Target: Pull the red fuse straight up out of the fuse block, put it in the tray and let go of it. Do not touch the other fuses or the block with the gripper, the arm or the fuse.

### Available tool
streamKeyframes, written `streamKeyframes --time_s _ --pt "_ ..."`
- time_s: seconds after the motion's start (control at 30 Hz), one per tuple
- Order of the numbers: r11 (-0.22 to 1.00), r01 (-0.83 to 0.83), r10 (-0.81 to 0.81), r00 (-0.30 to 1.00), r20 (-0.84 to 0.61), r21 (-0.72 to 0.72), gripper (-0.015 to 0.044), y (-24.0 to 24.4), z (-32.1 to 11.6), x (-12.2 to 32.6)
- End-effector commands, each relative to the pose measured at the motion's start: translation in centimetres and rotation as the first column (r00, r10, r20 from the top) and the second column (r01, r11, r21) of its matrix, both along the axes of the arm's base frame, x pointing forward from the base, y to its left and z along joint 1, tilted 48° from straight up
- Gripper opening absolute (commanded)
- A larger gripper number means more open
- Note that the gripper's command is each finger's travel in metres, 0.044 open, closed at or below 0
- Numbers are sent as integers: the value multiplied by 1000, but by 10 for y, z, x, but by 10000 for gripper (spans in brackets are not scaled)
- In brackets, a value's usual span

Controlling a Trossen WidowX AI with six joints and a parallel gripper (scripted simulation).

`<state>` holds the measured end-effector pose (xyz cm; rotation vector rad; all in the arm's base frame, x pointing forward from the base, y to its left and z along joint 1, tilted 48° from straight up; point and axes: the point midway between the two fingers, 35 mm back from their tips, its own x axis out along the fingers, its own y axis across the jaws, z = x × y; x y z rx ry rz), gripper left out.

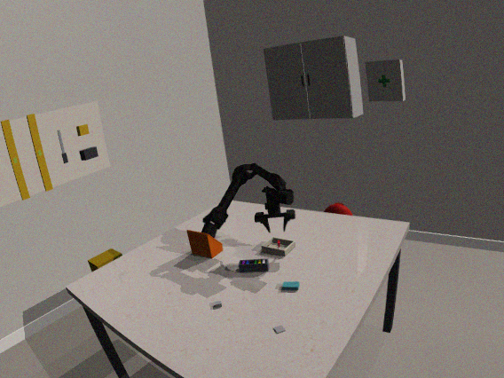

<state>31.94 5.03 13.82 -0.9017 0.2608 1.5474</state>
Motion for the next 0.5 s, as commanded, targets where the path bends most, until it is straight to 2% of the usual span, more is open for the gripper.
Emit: streamKeyframes --time_s 0.0,0.47 --pt "1000 -11 11 1000 0 -2 330 -1 3 -1" --pt "1000 -8 8 1000 -4 2 330 0 1 -1"
